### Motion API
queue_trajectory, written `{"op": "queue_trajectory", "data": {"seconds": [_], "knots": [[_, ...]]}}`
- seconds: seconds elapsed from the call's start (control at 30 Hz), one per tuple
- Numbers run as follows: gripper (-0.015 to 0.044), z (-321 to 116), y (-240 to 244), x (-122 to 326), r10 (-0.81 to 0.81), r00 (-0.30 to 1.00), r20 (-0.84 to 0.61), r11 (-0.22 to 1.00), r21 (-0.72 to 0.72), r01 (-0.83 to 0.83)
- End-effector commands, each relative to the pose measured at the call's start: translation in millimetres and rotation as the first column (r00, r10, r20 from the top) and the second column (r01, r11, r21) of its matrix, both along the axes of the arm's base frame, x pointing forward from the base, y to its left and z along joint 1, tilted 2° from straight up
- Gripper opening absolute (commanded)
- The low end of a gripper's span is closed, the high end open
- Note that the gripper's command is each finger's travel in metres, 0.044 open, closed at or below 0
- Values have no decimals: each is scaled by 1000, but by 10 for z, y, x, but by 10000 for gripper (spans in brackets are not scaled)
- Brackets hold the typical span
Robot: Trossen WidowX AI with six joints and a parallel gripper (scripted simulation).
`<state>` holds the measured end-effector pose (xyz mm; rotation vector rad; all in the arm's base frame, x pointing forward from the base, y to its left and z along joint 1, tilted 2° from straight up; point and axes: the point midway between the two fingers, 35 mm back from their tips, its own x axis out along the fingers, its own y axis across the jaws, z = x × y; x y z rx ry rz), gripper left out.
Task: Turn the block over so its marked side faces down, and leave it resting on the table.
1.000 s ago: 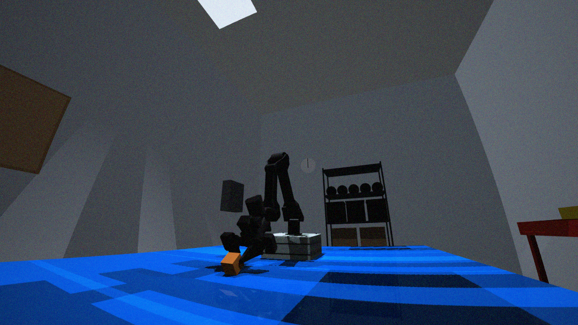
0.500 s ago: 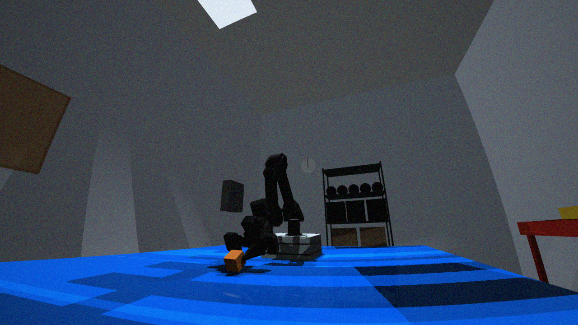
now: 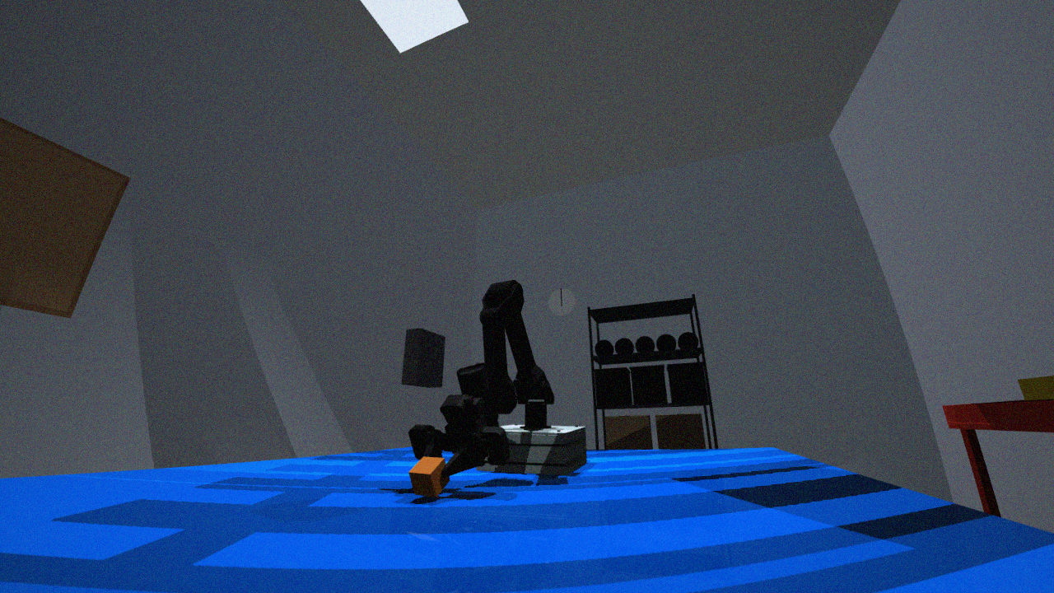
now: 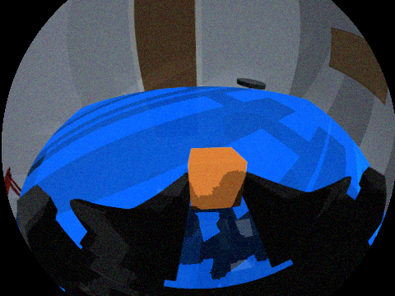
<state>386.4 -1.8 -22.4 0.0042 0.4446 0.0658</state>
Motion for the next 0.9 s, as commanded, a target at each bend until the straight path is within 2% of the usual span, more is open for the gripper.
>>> {"op": "queue_trajectory", "data": {"seconds": [0.0,0.3,0.87], "knots": [[210,5,8,-1,3,1000,3,1000,5,-3],[440,5,8,-1,3,1000,3,1000,5,-3],[440,5,8,-1,3,1000,3,1000,5,-3]]}}
